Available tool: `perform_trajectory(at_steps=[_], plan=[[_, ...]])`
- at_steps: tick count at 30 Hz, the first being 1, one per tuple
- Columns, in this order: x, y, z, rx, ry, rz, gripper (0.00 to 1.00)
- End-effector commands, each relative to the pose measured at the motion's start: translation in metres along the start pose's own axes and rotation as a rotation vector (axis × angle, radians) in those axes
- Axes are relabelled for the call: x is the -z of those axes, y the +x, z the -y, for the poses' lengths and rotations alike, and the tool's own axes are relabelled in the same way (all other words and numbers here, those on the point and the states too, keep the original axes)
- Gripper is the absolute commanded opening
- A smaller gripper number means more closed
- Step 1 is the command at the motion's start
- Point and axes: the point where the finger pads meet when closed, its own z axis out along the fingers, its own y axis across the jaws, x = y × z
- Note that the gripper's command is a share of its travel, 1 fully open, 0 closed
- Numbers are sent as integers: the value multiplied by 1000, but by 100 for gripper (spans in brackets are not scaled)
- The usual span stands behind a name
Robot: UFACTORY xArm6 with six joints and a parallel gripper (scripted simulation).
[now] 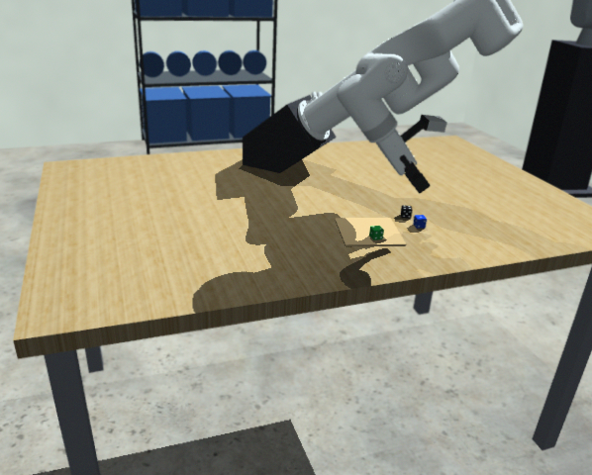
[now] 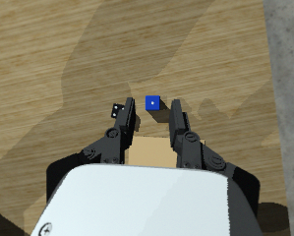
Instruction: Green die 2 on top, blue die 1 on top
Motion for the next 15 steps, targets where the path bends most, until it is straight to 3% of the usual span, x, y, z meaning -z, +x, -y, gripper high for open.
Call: perform_trajectory(at_steps=[1,5,6,9,11,15], plan=[[-3,9,0,-9,5,174,42],[-3,14,0,-8,4,263,42],[-4,17,0,-10,6,316,42],[-4,18,0,-9,5,329,42],[-5,24,0,-10,6,435,42],[-6,30,0,-9,6,539,42]])
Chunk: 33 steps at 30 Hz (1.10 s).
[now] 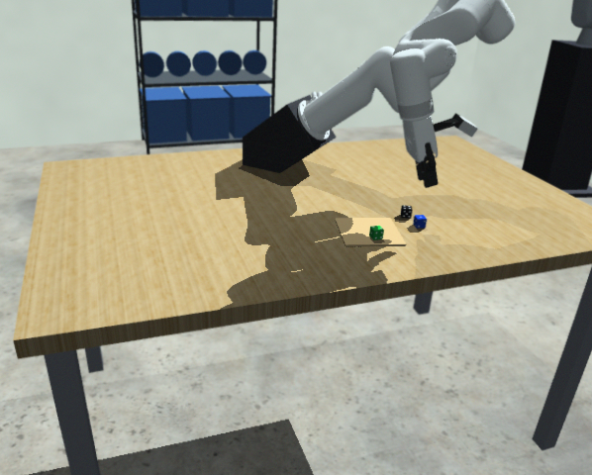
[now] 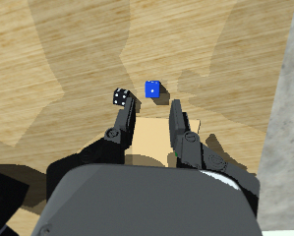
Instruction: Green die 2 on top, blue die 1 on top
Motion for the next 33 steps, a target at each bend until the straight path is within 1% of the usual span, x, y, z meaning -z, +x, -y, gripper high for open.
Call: perform_trajectory(at_steps=[1,3,6,8,13,14,27,30,33], plan=[[0,6,1,-12,7,152,42],[1,10,2,-14,11,221,42],[2,13,1,-12,8,283,42],[3,15,1,-11,5,301,42],[3,15,0,-10,4,306,42],[3,15,0,-10,4,306,100],[3,15,0,-20,2,306,100],[1,15,0,-78,-7,305,100],[-1,13,0,-206,-27,304,100]])
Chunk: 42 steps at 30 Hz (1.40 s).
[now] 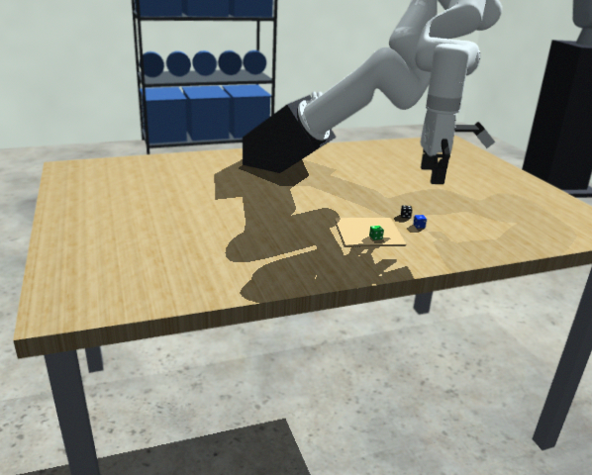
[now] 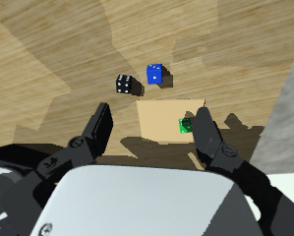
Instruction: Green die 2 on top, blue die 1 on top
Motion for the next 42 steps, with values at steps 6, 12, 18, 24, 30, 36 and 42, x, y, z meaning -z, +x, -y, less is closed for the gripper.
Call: perform_trajectory(at_steps=[6,12,18,24,30,36,42], plan=[[-7,-2,-2,-323,-2,-1,100],[-11,-3,-2,-481,-2,-2,100],[-17,-5,-2,-709,-2,-3,100],[-21,-7,-2,-910,-2,-3,100],[-25,-8,-2,-1068,-2,-2,100],[-30,-10,-2,-1264,-2,-1,100],[-34,-12,-1,-1439,-3,0,100]])
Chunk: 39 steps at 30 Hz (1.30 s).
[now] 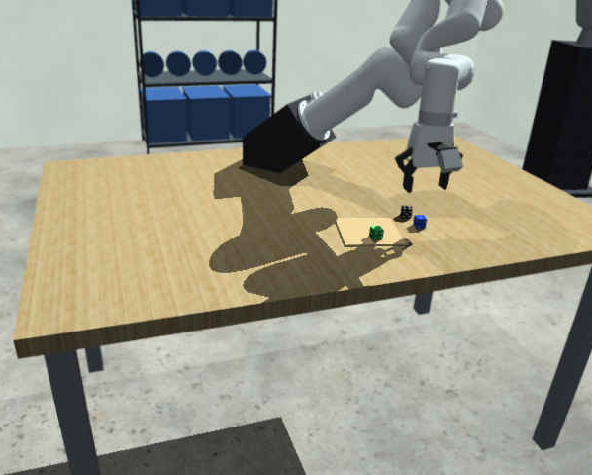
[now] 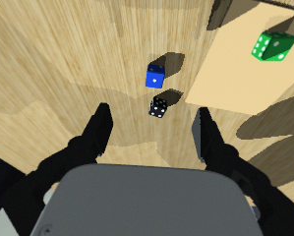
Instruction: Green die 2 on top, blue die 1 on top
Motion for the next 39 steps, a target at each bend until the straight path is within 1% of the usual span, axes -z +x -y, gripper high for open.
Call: perform_trajectory(at_steps=[1,6,7,39], plan=[[-2,0,-1,-119,-14,-1,100],[-2,0,-1,-129,-14,-1,100],[-2,0,-1,-129,-14,-1,42],[-2,0,-1,-129,-14,-1,42]])
